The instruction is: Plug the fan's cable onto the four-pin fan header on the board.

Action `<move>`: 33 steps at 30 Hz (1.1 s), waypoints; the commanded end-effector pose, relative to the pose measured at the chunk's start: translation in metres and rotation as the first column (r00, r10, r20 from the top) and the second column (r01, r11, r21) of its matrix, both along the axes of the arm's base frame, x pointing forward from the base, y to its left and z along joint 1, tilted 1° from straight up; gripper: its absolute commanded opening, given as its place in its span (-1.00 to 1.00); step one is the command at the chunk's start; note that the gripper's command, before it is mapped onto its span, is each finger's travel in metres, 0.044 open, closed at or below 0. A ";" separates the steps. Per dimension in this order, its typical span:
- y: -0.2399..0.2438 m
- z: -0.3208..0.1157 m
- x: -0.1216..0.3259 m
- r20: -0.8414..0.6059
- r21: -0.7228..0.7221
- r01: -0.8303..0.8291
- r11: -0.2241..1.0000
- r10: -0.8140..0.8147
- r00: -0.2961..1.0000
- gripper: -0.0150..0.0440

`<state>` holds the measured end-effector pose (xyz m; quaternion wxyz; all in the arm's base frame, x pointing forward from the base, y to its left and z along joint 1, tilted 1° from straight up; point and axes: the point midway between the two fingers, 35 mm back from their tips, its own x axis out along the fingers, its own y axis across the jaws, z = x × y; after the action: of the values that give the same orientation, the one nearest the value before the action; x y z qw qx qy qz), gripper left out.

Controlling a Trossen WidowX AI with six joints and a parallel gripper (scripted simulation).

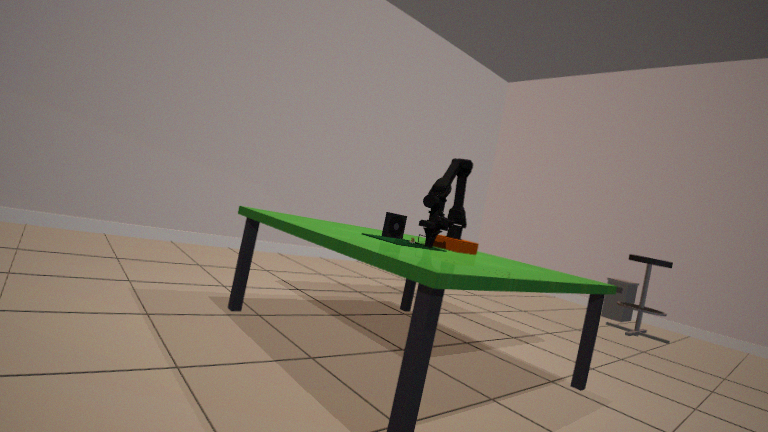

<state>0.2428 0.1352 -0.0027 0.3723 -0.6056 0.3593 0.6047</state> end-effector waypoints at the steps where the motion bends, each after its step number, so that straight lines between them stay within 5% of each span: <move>1: 0.001 0.024 0.002 0.004 0.004 -0.001 1.000 0.001 1.000 -0.49; 10: -0.004 0.048 0.002 0.001 0.005 0.020 1.000 -0.020 1.000 -0.49; 27: -0.096 0.046 0.026 -0.006 0.003 0.561 0.828 -0.561 0.828 -0.49; 33: -0.104 0.045 0.026 -0.007 0.003 0.602 0.798 -0.602 0.798 -0.49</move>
<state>0.2701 0.0341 0.0434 0.5400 -0.4644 0.5266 0.4641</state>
